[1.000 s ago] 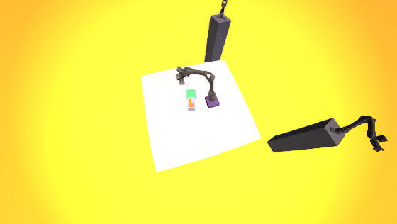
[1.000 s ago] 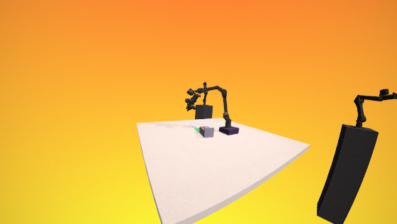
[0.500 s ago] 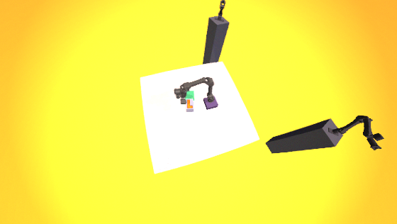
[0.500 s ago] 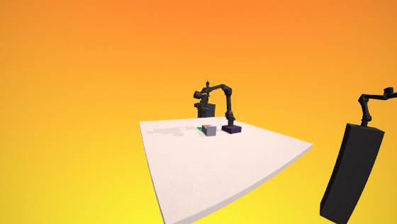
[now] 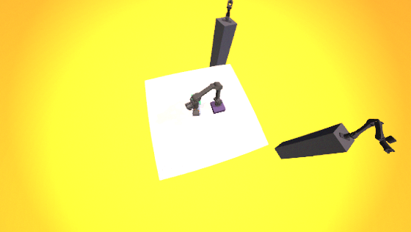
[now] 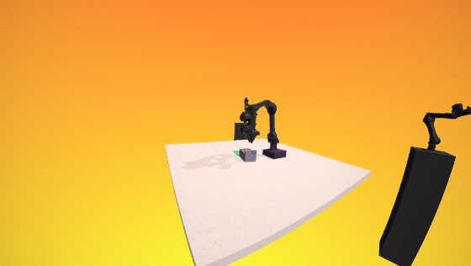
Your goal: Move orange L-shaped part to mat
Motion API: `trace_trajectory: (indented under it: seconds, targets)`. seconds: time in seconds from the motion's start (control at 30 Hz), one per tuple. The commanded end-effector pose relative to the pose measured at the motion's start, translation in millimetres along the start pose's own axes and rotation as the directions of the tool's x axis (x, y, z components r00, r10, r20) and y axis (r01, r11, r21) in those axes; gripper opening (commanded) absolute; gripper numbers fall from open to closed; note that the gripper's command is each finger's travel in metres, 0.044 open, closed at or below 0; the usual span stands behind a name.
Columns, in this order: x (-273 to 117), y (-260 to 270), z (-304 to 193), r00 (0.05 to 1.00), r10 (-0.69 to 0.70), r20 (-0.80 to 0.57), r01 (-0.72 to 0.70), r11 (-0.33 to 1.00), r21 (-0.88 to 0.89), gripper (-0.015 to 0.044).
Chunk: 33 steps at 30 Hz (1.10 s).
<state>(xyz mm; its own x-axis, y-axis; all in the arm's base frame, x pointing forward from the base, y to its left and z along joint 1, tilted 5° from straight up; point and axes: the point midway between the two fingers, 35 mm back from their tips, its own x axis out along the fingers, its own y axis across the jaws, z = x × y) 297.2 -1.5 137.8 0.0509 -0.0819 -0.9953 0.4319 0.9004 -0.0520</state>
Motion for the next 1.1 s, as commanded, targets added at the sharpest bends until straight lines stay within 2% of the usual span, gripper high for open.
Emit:
trace_trajectory:
  seconds: [0.0, 0.17, 0.57, 1.07]
  targets:
    - [21.0, 2.5, -2.9, 1.0, -0.002, -0.014, 0.002, 1.0, 0.005, 0.018]
    - [70.9, 1.4, -5.4, 1.0, -0.002, -0.014, 0.002, 1.0, 0.005, 0.018]
    - [75.9, 1.3, -5.6, 1.0, -0.002, -0.014, 0.002, 1.0, 0.005, 0.018]
    - [100.4, 1.3, -5.7, 1.0, -0.003, -0.014, 0.003, 1.0, 0.005, 0.018]
